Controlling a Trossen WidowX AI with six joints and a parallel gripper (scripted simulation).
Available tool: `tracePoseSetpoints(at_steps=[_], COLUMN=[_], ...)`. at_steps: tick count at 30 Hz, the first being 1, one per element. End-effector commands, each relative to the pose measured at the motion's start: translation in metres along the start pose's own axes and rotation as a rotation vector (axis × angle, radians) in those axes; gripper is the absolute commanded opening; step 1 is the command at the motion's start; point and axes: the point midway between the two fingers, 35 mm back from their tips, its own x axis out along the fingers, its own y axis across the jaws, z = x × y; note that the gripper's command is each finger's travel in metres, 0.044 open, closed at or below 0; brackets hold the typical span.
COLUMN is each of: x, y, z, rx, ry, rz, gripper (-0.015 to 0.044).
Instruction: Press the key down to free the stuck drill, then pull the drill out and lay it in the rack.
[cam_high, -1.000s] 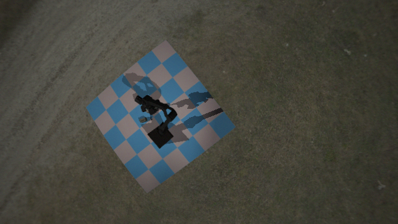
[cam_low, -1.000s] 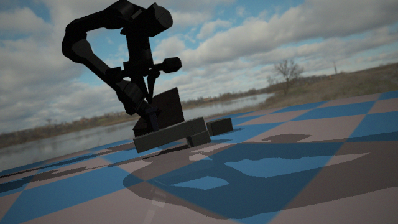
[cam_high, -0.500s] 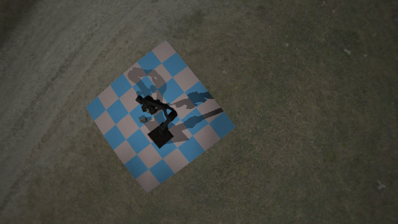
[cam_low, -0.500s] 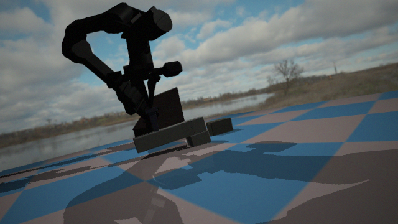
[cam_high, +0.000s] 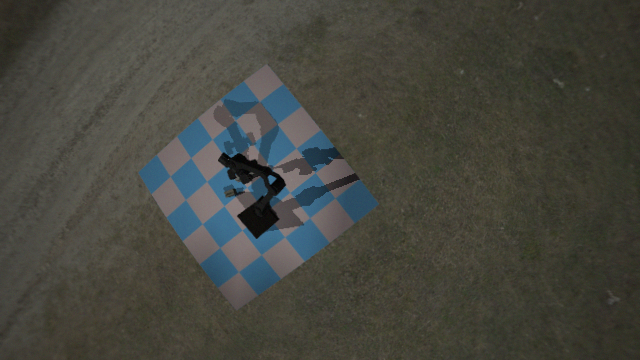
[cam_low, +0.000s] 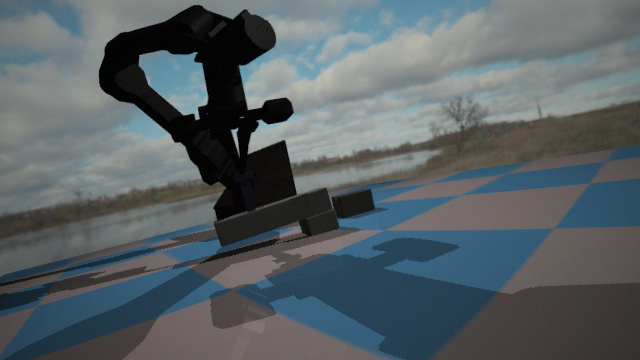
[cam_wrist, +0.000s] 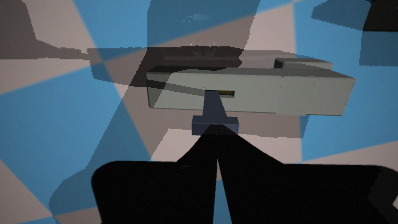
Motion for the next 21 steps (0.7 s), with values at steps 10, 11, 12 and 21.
tracePoseSetpoints(at_steps=[10, 11, 12, 21], x=[0.0116, 0.0119, 0.0122, 0.0155], y=[-0.0001, -0.0001, 0.0000, 0.0000], z=[0.0063, 0.0066, 0.0068, 0.0082], rx=[0.000, 0.000, 0.000, 0.000], ry=[-0.018, -0.018, -0.018, -0.018], rz=[0.008, 0.008, 0.008, 0.008], gripper=[0.0000, 0.0000, 0.0000, 0.0000])
